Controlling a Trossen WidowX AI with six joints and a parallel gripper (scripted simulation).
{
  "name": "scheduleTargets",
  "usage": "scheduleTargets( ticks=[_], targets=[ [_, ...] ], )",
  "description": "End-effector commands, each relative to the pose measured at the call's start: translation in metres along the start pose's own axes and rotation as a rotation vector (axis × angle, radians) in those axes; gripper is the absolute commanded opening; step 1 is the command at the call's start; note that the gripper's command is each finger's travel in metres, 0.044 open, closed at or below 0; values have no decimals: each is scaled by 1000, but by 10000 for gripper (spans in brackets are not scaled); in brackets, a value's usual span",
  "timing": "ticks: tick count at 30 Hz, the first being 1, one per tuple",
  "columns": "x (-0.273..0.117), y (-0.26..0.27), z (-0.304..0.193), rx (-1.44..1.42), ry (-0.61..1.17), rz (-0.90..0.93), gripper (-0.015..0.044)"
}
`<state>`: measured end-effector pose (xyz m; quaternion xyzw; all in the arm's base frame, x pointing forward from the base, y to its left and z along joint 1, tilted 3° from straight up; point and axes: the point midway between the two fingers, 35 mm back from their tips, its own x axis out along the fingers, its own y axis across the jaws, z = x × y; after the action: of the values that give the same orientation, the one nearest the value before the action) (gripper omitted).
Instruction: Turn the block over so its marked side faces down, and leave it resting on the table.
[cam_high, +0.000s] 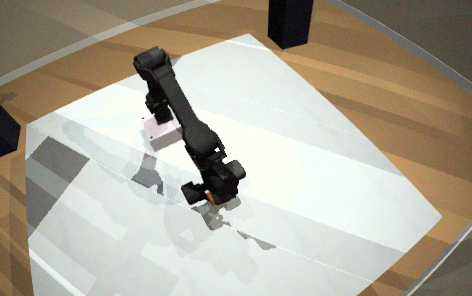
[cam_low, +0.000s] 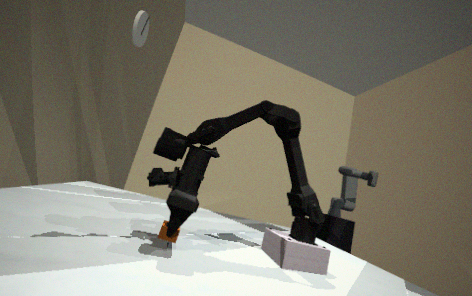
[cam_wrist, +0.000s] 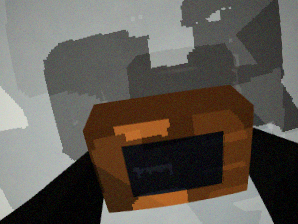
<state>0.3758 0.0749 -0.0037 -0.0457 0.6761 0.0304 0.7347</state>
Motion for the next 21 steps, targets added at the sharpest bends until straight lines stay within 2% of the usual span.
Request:
scheduleTargets(
  ticks=[1,21],
  targets=[
    [2,0,0,0,-63,-5,0],
    [5,0,-4,-1,-372,-5,0]
  ],
)
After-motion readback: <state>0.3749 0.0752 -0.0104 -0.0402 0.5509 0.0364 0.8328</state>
